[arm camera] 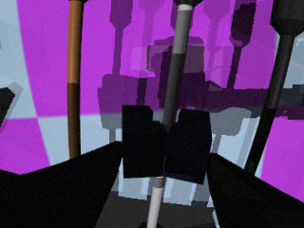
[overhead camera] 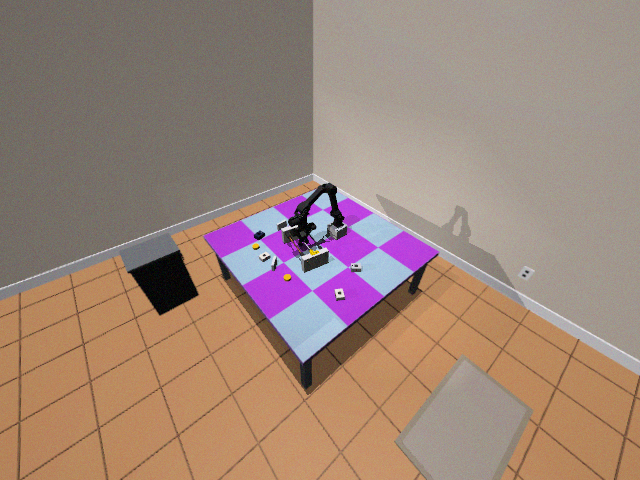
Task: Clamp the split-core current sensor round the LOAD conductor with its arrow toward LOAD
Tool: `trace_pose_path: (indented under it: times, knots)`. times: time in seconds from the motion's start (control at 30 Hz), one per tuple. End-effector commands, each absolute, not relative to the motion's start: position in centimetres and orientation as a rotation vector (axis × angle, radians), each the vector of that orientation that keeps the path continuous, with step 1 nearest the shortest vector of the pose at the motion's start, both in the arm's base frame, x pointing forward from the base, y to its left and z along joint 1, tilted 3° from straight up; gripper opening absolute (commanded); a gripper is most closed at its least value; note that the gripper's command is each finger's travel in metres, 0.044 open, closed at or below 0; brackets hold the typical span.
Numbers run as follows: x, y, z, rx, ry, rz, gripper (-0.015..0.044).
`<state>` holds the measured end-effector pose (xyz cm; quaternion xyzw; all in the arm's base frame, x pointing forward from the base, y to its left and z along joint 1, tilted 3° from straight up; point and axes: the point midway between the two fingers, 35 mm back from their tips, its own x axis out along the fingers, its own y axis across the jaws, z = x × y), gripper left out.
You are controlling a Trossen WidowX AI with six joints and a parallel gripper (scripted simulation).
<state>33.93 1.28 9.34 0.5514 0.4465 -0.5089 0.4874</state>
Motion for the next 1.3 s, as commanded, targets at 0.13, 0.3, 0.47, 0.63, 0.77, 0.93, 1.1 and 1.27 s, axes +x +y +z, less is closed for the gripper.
trace_pose_path:
  times: [0.13,0.3,0.47,0.63,0.77,0.93,1.1,1.27]
  knots:
    - [33.91,1.28,9.38,1.341,1.086,-1.238,0.0000]
    - [33.91,1.28,9.38,1.341,1.086,-1.238,0.0000]
    - [33.91,1.28,9.38,1.341,1.086,-1.238,0.0000]
    - [33.91,1.28,9.38,1.341,1.086,-1.238,0.0105]
    - [33.91,1.28,9.38,1.341,1.086,-1.238,0.0210]
    - [33.91,1.28,9.38,1.341,1.086,-1.238,0.0341]
    - [33.91,1.28,9.38,1.341,1.086,-1.238,0.0440]
    - [33.91,1.28,9.38,1.341,1.086,-1.238,0.0440]
